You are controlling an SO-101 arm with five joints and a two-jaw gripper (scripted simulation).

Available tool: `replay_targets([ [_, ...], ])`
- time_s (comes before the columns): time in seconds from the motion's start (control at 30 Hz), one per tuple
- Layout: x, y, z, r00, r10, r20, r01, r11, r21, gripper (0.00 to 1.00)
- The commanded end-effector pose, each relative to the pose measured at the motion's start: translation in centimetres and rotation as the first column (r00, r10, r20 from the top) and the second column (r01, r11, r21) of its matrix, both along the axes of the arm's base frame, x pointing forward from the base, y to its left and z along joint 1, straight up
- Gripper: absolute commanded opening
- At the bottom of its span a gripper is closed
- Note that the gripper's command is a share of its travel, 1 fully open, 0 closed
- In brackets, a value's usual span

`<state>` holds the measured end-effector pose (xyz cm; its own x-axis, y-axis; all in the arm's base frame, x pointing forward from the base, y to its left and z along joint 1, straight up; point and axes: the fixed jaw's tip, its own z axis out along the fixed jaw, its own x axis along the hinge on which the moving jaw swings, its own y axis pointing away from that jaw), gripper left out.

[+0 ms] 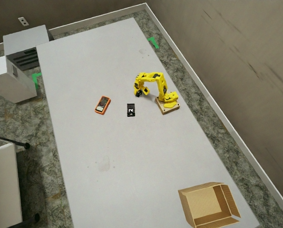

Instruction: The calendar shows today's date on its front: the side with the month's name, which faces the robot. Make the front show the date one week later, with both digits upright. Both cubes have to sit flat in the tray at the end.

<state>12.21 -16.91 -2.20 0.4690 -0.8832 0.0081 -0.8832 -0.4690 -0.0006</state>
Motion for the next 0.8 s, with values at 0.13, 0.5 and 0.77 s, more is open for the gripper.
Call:
replay_targets([
  [0.13, -0.18, 0.3, -0.35, 1.0, -0.003, -0.011, 0.003, 1.0, 0.015, 0.32],
  [0.5, 0.03, 0.41, -0.35, 1.0, -0.003, -0.011, 0.003, 1.0, 0.015, 0.28],
  [0.77, 0.12, 0.46, -0.35, 1.0, -0.003, -0.011, 0.003, 1.0, 0.015, 0.27],
])
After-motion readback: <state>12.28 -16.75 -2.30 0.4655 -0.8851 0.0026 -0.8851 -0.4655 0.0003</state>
